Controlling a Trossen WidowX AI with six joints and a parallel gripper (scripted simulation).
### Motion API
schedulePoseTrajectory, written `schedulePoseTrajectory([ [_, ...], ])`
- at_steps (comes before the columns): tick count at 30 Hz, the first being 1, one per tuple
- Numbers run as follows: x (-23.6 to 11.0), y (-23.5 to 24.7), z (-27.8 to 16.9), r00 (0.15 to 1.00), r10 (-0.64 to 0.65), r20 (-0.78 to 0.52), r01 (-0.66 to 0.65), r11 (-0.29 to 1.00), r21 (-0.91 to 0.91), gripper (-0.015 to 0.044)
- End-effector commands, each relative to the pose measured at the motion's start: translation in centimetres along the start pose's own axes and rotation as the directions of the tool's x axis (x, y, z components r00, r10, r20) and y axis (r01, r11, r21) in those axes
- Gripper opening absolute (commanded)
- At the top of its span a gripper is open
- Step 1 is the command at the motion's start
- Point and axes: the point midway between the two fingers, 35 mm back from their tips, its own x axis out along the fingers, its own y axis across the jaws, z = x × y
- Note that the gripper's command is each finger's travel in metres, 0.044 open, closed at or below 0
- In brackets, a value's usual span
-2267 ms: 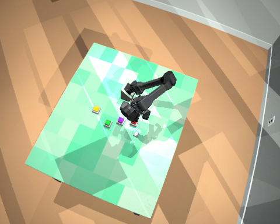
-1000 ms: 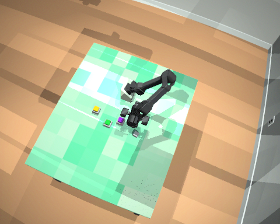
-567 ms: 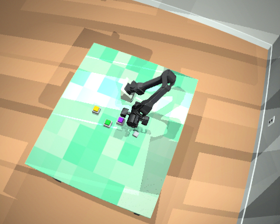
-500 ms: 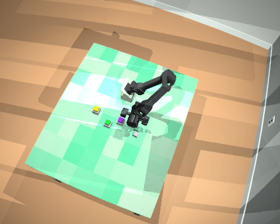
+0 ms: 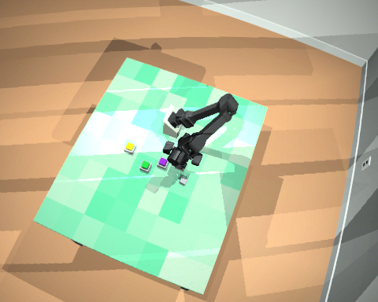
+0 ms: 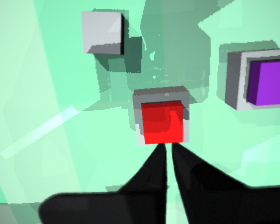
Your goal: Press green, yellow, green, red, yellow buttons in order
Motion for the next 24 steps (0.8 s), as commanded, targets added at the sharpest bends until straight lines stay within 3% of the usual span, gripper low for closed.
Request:
schedulePoseTrajectory([
  [1,-3.9,-0.1,0.4,1.0,-0.007,0.012,0.007,1.0,-0.008,0.002],
  [3,-5.5,0.0,0.2,1.0,-0.004,0.012,0.004,1.0,-0.008,0.002],
  [10,-5.9,-0.6,0.6,1.0,-0.009,0.014,0.009,1.0,-0.009,0.002],
  [17,-7.3,-8.9,4.1,0.998,-0.055,0.025,0.055,0.998,-0.021,0.002],
  [24,-7.7,-18.9,4.5,0.998,-0.056,0.018,0.056,0.998,-0.015,0.002],
])
